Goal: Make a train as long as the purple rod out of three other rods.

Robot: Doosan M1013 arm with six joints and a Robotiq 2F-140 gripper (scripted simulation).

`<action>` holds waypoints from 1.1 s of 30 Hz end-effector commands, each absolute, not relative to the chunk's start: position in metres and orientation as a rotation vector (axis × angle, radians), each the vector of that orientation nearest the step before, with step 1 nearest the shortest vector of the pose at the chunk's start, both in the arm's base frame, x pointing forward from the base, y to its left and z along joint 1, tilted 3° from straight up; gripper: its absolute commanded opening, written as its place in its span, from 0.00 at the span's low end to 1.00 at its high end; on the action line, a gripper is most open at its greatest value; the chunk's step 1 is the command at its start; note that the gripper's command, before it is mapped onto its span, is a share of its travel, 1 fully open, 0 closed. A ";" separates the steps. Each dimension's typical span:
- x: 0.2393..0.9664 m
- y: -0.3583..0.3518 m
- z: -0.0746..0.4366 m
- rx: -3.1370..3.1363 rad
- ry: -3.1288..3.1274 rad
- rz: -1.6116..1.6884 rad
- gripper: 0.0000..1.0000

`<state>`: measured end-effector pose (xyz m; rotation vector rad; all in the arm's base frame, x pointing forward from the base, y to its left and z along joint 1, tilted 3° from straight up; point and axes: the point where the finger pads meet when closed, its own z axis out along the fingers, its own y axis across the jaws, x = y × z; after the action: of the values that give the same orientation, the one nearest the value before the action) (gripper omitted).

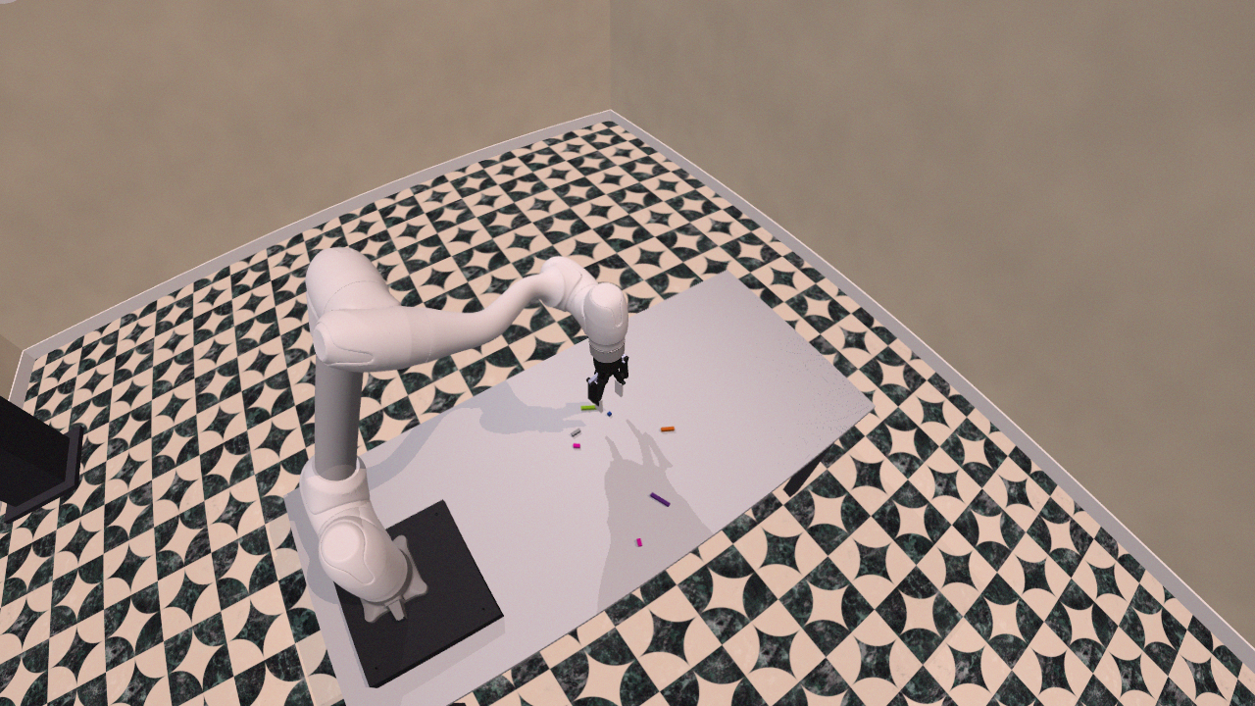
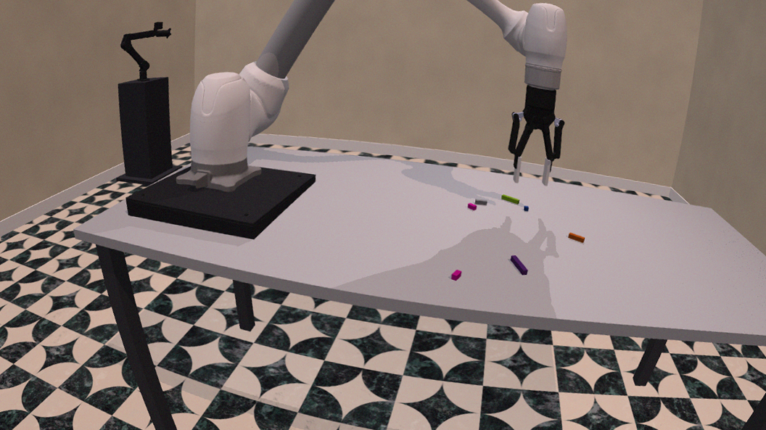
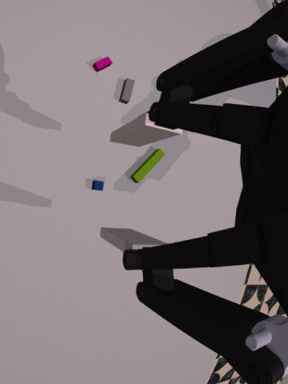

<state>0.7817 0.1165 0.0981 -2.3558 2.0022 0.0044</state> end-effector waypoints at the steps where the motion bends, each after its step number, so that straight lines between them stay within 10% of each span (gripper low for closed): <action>1: 0.782 0.117 0.098 -2.356 2.002 0.004 0.23; 33: 0.782 0.117 0.097 -2.356 2.002 0.004 0.23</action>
<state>0.7817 0.1166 0.0975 -2.3558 2.0022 0.0045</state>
